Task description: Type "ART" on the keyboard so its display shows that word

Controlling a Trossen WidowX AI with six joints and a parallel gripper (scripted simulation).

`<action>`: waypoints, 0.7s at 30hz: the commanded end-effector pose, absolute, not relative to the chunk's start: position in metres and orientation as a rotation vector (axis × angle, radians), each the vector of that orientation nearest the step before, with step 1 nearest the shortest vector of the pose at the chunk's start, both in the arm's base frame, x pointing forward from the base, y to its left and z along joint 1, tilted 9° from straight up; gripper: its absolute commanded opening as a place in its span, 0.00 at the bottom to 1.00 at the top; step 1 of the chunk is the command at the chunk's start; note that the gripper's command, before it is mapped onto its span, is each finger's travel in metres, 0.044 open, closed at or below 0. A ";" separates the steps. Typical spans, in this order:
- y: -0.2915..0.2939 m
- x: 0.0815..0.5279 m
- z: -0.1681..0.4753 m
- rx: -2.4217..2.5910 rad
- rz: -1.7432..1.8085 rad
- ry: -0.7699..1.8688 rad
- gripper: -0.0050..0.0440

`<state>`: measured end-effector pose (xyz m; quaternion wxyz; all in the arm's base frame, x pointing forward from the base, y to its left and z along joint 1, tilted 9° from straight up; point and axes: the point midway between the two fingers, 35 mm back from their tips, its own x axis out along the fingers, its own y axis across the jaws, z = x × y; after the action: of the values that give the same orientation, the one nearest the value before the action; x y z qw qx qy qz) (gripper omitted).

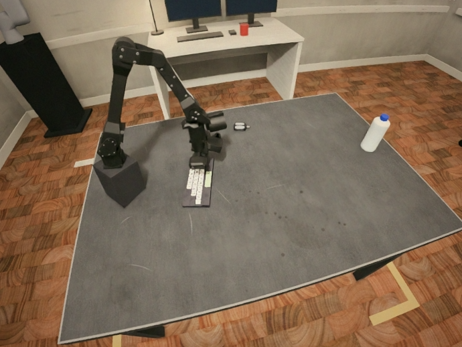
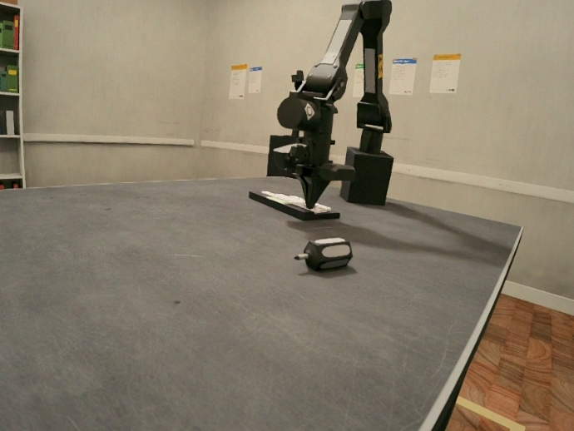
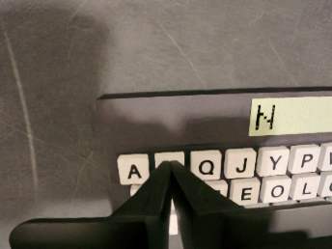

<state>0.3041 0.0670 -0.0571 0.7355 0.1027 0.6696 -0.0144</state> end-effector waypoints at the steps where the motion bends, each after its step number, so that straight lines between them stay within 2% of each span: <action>1: 0.068 0.308 -0.055 0.227 -0.031 1.456 0.00; 21: 0.068 0.309 -0.054 0.228 -0.029 1.452 0.00</action>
<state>0.3049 0.0672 -0.0577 0.7365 0.1030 0.6684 -0.0142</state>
